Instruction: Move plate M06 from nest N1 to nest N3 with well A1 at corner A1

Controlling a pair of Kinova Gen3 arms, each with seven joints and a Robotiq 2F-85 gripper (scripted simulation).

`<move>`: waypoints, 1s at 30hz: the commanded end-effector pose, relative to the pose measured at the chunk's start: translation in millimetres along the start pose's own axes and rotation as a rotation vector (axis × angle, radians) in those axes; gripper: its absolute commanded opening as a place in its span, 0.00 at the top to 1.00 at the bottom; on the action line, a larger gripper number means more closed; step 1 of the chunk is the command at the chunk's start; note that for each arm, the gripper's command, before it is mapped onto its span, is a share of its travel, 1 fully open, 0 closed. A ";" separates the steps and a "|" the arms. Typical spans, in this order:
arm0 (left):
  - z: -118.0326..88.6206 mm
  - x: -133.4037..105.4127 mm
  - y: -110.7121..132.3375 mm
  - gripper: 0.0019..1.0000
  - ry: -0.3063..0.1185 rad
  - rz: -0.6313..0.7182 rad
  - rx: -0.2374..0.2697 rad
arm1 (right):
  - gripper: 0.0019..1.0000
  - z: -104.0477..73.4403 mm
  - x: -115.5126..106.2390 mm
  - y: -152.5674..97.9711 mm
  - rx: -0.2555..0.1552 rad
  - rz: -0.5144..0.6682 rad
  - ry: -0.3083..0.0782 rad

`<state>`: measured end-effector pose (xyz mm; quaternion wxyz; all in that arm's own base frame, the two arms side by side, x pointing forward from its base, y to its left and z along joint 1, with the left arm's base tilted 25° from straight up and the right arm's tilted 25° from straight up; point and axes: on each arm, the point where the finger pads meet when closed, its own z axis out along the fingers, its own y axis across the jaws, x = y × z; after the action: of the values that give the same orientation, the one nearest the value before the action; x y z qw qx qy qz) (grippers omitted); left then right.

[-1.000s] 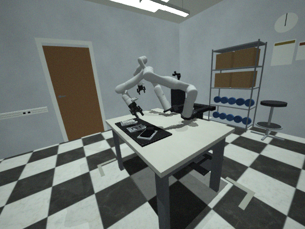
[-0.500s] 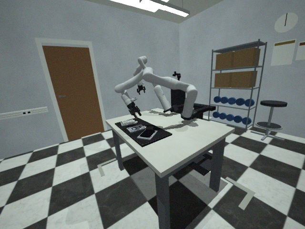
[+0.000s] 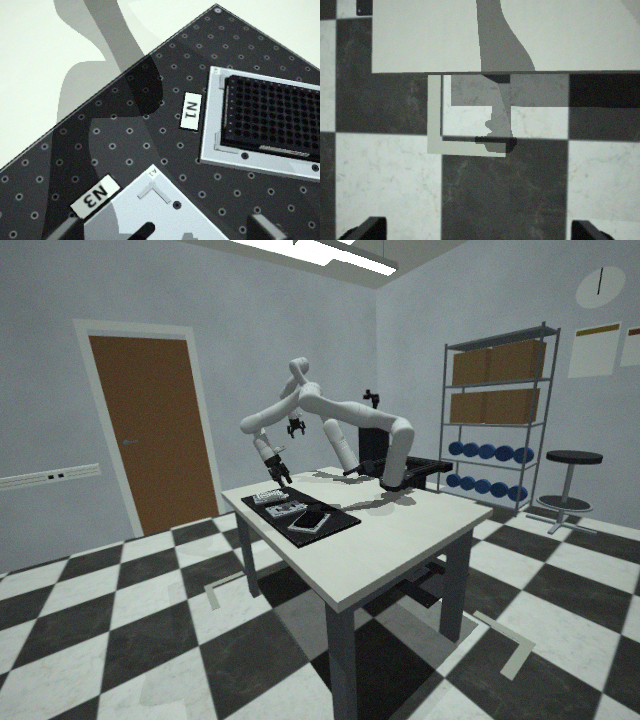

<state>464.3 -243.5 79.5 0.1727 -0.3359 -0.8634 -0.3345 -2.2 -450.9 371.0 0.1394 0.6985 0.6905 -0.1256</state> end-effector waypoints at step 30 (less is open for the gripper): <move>-16.6 -63.6 -57.1 0.00 -0.179 -0.211 0.088 | 0.00 -1.3 0.6 -3.4 0.001 0.001 -0.001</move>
<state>473.1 -304.5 37.7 0.0825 -0.2699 -0.9142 -0.2909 -2.2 -450.9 371.0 0.1394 0.6985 0.6905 -0.1256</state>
